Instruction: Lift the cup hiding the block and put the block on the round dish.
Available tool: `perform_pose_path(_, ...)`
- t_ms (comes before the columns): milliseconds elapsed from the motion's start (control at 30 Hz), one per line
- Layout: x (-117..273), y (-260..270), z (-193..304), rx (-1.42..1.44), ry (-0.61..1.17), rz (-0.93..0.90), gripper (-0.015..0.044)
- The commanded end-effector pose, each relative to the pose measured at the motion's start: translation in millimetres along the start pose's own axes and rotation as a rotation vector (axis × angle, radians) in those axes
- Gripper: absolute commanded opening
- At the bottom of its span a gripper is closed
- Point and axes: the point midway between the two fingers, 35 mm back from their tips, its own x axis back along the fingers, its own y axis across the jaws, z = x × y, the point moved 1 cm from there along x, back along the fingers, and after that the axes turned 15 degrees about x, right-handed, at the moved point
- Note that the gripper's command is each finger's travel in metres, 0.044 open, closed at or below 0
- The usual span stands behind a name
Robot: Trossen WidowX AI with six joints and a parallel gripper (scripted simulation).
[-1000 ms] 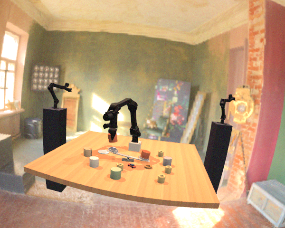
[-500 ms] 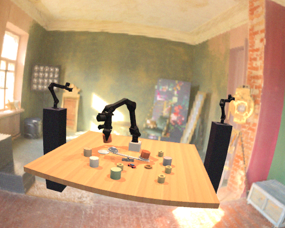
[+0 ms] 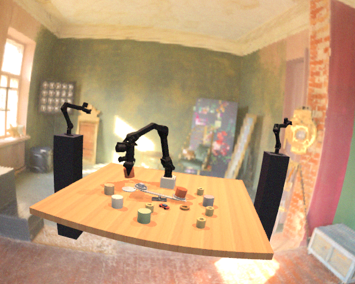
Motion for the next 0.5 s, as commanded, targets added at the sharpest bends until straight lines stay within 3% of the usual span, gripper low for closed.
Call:
perform_pose_path(0,-7,-22,-1,0.005,-0.002,-0.001,0.0)
perform_pose_path(467,-31,-93,4,0.014,-0.005,0.008,0.0)
